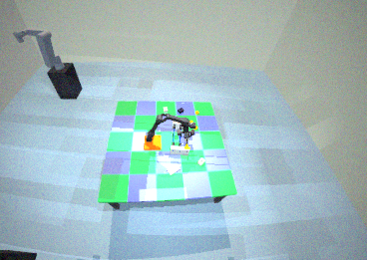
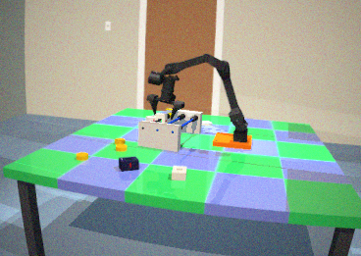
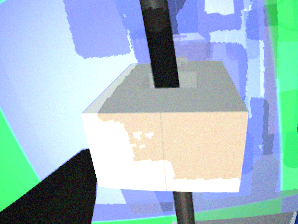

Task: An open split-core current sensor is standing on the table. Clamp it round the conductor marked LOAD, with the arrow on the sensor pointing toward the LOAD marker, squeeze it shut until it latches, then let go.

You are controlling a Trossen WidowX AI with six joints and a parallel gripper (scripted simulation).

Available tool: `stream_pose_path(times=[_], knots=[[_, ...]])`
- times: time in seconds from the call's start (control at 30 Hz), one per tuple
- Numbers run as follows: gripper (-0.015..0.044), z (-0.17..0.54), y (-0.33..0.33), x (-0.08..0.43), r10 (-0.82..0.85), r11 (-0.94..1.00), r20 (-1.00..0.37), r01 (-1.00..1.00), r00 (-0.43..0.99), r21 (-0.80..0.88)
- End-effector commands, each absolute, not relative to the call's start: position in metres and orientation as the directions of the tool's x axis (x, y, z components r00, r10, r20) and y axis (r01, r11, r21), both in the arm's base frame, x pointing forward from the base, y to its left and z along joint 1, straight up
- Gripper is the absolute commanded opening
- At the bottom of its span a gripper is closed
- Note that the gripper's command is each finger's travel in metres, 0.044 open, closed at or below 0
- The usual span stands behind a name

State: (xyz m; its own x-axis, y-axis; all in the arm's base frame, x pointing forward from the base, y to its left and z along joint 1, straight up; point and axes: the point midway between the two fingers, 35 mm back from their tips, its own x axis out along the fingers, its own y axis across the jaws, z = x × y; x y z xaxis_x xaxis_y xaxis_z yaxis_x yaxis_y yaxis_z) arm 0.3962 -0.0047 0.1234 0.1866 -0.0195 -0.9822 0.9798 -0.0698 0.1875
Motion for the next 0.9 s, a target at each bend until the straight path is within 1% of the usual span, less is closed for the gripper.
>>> stream_pose_path(times=[0.0,0.23,0.3,0.43,0.53,0.67,0.8,0.87], knots=[[0.044,0.186,-0.003,0.381,-0.021,-0.073,-0.959,0.956,0.283,0.284],[0.044,0.189,-0.004,0.379,-0.017,-0.06,-0.958,0.956,0.285,0.286],[0.044,0.186,-0.009,0.378,0.015,0.043,-0.961,0.96,0.277,0.277],[0.044,0.179,-0.023,0.373,0.115,0.344,-0.959,0.895,0.261,0.285],[0.044,0.176,-0.034,0.369,0.19,0.541,-0.947,0.777,0.26,0.322],[0.044,0.173,-0.048,0.364,0.288,0.741,-0.918,0.543,0.273,0.394],[0.044,0.172,-0.062,0.358,0.379,0.854,-0.874,0.249,0.304,0.457],[0.044,0.173,-0.068,0.356,0.413,0.863,-0.852,0.161,0.321,0.479]])
